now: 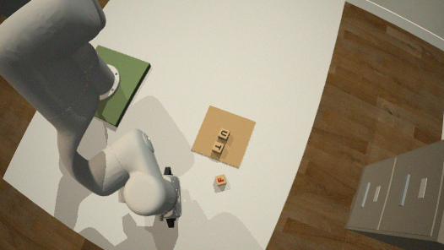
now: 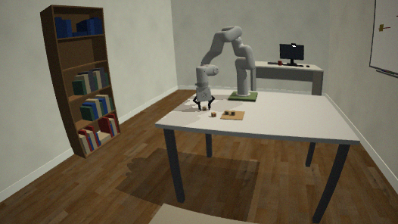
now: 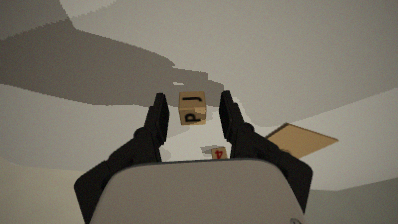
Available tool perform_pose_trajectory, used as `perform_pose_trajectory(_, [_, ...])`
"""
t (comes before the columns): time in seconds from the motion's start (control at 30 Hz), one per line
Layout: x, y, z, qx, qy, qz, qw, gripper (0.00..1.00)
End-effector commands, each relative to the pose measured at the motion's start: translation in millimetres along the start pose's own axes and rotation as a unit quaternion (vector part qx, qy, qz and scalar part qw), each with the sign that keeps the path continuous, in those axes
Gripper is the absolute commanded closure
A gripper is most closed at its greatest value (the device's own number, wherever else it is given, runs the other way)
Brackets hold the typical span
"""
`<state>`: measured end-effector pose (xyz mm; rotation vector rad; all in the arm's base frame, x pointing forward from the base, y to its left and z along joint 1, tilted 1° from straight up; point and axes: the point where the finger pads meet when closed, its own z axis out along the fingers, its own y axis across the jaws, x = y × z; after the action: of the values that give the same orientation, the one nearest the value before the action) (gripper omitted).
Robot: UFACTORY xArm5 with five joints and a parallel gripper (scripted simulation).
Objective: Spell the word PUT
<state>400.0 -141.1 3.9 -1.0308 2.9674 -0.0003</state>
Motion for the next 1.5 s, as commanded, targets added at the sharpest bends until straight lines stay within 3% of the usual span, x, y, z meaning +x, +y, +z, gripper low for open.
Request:
perform_pose_trajectory(0.0, [-0.7,-1.1,-1.1,0.001,-0.001,0.0,1.0,0.37])
perform_pose_trajectory(0.63, [-0.7,-1.1,-1.1,0.001,-0.001,0.0,1.0,0.37])
perform_pose_trajectory(0.67, [-0.7,-1.1,-1.1,0.001,-0.001,0.0,1.0,0.58])
perform_pose_trajectory(1.2, [-0.7,-1.1,-1.1,0.001,-0.001,0.0,1.0,0.58])
perform_pose_trajectory(1.23, [-0.7,-1.1,-1.1,0.001,-0.001,0.0,1.0,0.79])
perform_pose_trajectory(1.47, [-0.7,-1.1,-1.1,0.001,-0.001,0.0,1.0,0.79])
